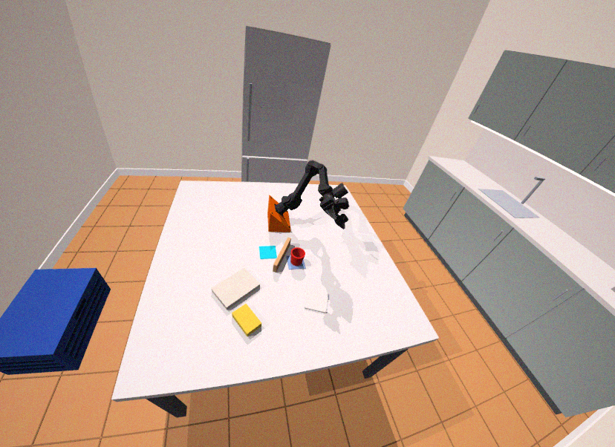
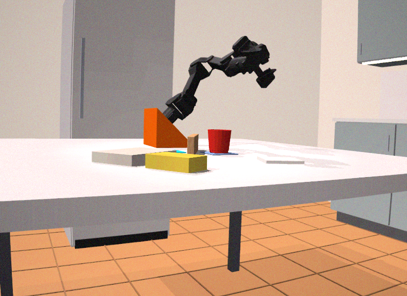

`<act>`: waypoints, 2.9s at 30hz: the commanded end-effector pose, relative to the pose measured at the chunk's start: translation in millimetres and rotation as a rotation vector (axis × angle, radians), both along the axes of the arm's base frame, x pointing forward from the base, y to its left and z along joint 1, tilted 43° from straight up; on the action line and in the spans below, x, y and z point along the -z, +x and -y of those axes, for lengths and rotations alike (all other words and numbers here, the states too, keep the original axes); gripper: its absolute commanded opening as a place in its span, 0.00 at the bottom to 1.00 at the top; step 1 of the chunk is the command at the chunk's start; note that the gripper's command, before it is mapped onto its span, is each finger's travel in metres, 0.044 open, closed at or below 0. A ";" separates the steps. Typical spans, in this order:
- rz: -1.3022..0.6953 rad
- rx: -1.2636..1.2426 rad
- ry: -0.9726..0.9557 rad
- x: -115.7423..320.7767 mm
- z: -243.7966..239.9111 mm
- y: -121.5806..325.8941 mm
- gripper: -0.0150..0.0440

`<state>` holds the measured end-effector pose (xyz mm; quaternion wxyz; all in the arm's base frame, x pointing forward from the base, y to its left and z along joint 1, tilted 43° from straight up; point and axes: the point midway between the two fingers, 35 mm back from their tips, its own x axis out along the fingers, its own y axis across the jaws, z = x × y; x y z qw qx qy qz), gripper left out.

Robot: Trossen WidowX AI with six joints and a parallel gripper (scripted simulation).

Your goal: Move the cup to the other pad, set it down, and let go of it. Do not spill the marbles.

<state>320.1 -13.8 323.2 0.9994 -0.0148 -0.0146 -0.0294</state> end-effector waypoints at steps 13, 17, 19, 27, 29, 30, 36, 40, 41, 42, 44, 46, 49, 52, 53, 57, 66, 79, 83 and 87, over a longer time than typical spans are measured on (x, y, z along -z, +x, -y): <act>-0.969 0.102 0.941 177.9 5.1 23.3 0.50; -1.253 0.296 1.325 213.4 2.7 0.7 0.50; -1.405 0.447 1.560 225.5 0.2 -13.0 0.50; -1.590 0.703 1.885 228.9 -5.5 -20.8 0.50; -1.590 0.703 1.885 228.9 -5.5 -20.8 0.50; -1.590 0.703 1.885 228.9 -5.5 -20.8 0.50; -1.590 0.703 1.885 229.7 -4.7 -20.9 0.50; -1.590 0.703 1.885 229.7 -4.7 -20.9 0.50; -1.590 0.703 1.884 230.4 -3.9 -20.8 0.50; -1.590 0.703 1.884 230.4 -3.9 -20.8 0.50; -1.590 0.703 1.884 230.6 -4.0 -20.8 0.50; -1.590 0.703 1.884 231.7 -4.9 -20.5 0.50; -1.590 0.703 1.884 234.7 -7.4 -19.7 0.50; -1.589 0.704 1.884 238.4 -10.6 -18.8 0.50; -1.589 0.704 1.884 239.7 -11.6 -18.5 0.50; -1.589 0.704 1.884 244.6 -15.9 -17.5 0.50; -1.589 0.703 1.884 255.3 -25.9 -15.7 0.50; -1.590 0.701 1.885 270.3 -40.7 -14.5 0.50; -1.591 0.700 1.886 274.7 -45.3 -14.5 0.50; -1.592 0.700 1.887 278.3 -49.2 -14.6 0.50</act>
